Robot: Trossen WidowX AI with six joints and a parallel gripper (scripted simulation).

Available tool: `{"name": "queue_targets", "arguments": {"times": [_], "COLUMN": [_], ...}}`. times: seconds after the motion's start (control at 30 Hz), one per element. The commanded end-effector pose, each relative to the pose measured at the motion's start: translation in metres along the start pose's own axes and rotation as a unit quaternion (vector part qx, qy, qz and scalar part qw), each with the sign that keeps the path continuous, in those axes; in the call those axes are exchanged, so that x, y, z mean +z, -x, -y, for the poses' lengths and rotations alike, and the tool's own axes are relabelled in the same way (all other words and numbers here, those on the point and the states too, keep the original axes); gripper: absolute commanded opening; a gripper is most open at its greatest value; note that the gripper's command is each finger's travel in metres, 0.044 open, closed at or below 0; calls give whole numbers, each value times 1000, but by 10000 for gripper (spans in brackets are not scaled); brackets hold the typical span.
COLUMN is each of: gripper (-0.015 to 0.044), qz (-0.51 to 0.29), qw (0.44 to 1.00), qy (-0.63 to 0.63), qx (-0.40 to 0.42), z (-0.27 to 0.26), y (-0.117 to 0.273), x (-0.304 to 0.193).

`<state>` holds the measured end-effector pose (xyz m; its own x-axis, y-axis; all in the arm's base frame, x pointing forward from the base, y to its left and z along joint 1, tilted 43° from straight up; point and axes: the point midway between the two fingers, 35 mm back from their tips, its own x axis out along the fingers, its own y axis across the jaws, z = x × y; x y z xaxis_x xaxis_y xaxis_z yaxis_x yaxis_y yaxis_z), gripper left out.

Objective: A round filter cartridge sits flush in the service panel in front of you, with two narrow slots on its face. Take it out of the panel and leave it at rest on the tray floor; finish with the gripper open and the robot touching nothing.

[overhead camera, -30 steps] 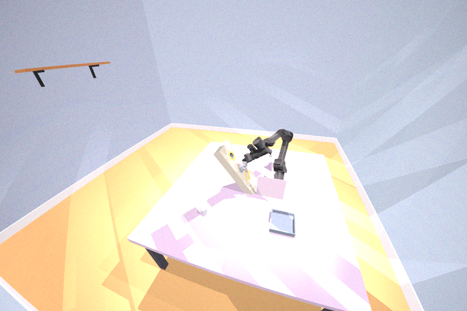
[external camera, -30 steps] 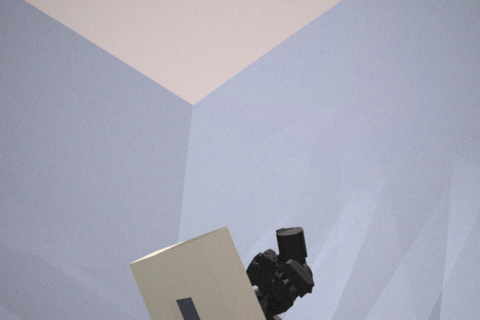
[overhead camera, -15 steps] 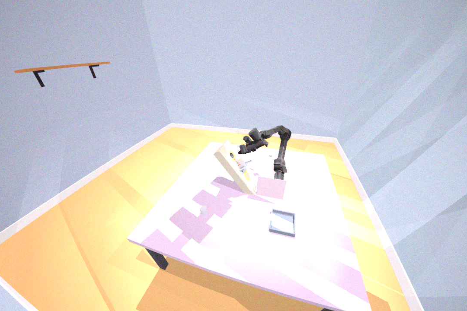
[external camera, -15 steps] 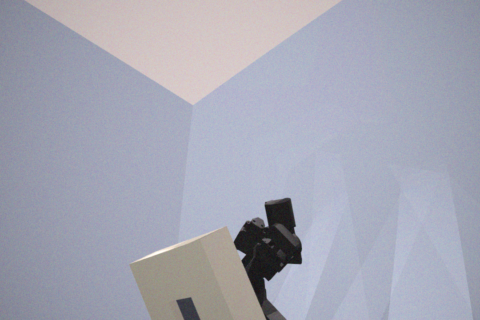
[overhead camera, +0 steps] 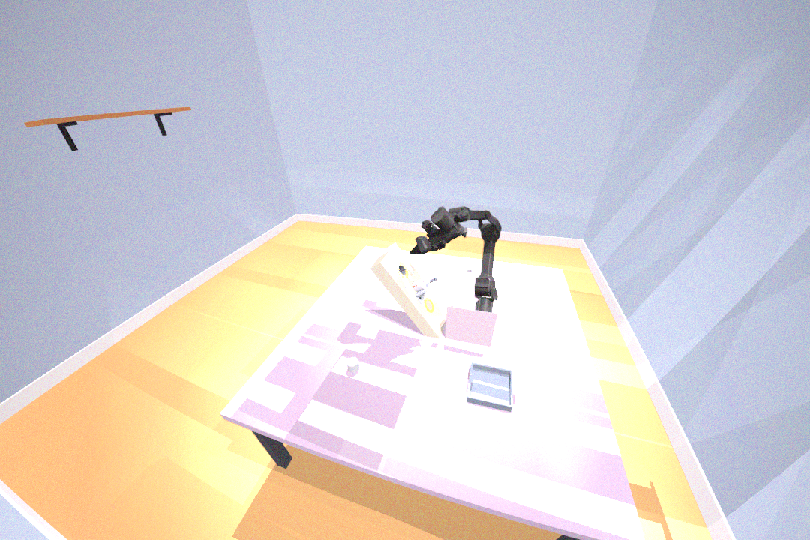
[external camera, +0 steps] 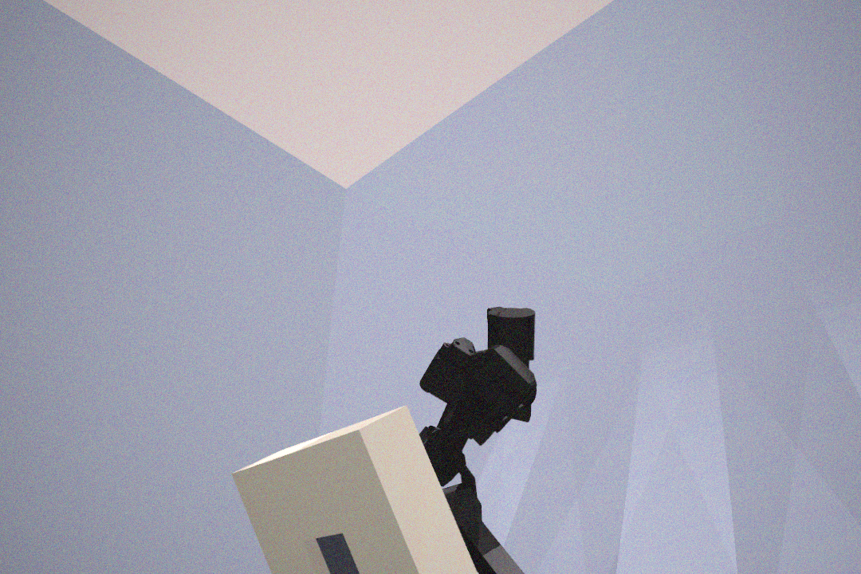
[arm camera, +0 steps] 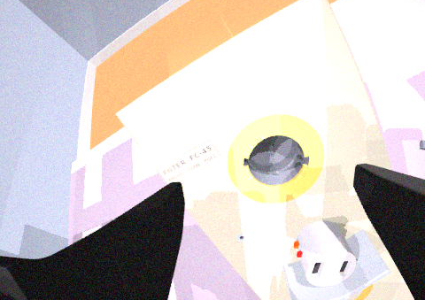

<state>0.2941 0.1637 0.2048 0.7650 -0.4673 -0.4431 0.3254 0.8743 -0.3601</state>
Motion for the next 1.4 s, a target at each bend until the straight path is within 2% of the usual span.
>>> {"name": "queue_targets", "arguments": {"times": [0.0,0.13,0.2,1.37], "gripper": [305,305,305,305], "qz": [-71,-179,-197,-196], "qw": [994,964,957,957], "qy": [86,191,206,206], "qx": [-24,-47,-50,-51], "z": [14,42,47,56], "y": [-18,-35,-37,-82], "x": [-36,-89,-98,-115]}}
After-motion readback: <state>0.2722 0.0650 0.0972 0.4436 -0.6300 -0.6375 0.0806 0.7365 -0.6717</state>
